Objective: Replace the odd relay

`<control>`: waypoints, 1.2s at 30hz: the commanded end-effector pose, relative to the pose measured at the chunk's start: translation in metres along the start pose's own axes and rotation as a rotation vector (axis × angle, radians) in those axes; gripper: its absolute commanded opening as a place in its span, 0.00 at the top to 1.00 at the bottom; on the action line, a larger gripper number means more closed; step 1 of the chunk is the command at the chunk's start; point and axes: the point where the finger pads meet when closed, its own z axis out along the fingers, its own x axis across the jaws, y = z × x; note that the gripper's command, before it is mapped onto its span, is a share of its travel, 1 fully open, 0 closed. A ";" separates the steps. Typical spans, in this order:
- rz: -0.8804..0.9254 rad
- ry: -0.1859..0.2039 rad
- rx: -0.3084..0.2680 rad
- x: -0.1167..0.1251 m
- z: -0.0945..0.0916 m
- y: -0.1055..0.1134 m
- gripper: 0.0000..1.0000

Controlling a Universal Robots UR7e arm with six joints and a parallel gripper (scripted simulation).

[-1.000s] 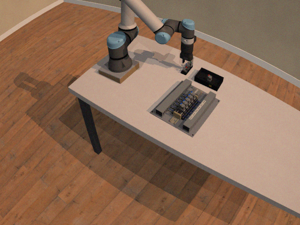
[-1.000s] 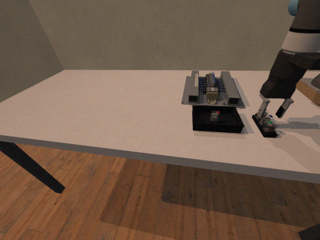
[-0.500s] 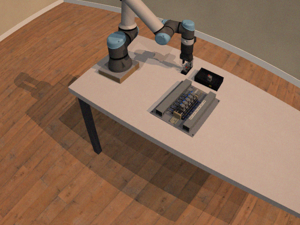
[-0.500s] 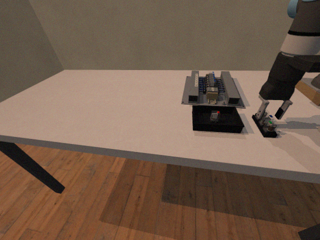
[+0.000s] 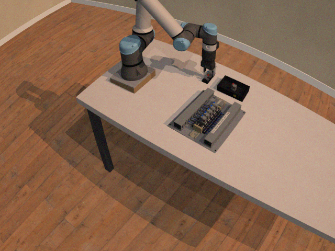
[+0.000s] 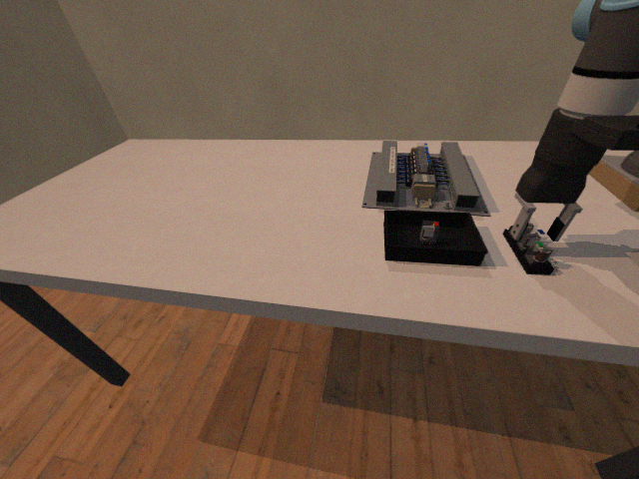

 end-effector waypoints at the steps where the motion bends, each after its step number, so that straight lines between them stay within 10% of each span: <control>1: 0.000 0.001 0.000 0.000 0.005 0.000 0.00; 31: 0.000 0.001 0.000 0.000 0.019 0.000 0.00; 32: 0.000 0.001 0.000 0.000 0.019 0.000 1.00; 36: 0.000 0.001 0.000 0.000 0.019 0.000 1.00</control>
